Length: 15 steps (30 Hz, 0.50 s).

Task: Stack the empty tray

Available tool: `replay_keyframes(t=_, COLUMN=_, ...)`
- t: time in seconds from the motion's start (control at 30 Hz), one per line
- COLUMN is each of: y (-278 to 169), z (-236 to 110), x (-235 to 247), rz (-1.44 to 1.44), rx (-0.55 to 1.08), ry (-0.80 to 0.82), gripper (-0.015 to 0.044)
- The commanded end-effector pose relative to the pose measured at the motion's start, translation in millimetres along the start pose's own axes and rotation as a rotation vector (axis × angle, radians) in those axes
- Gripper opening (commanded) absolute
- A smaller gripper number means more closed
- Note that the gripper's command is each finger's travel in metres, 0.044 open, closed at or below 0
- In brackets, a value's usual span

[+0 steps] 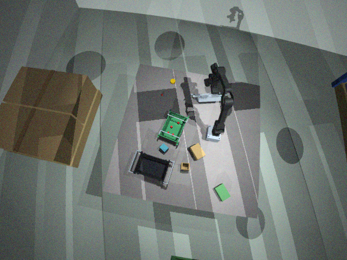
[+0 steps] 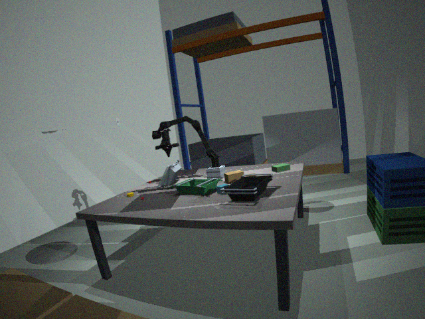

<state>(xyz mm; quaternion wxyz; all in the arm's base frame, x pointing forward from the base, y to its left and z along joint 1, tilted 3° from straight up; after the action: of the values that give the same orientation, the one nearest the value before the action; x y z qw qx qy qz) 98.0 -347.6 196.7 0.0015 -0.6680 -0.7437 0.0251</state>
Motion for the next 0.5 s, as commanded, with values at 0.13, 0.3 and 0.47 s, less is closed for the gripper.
replay_keyframes(t=0.13, y=-4.7, z=8.7, x=-0.8, rz=-0.025, rx=0.0, ry=-0.004, gripper=0.0)
replay_keyframes(t=0.3, y=-4.5, z=29.7, x=-2.4, rz=-0.025, rx=0.0, ry=-0.004, gripper=0.0)
replay_keyframes(t=0.47, y=-4.5, z=51.1, x=-2.3, rz=-0.025, rx=0.0, ry=-0.004, gripper=0.0)
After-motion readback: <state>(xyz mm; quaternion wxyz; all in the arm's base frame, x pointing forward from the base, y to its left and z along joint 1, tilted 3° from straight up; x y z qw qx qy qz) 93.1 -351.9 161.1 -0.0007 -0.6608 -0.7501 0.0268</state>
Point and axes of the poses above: the point midway between the two fingers, 35 mm back from their tips, its own z axis out along the fingers, its own x axis across the jaws, y = z × x, the point moved 3 cm from there along -z, back along the fingers, and after that the axes turned 5 degrees about z, right-handed, at the moved point
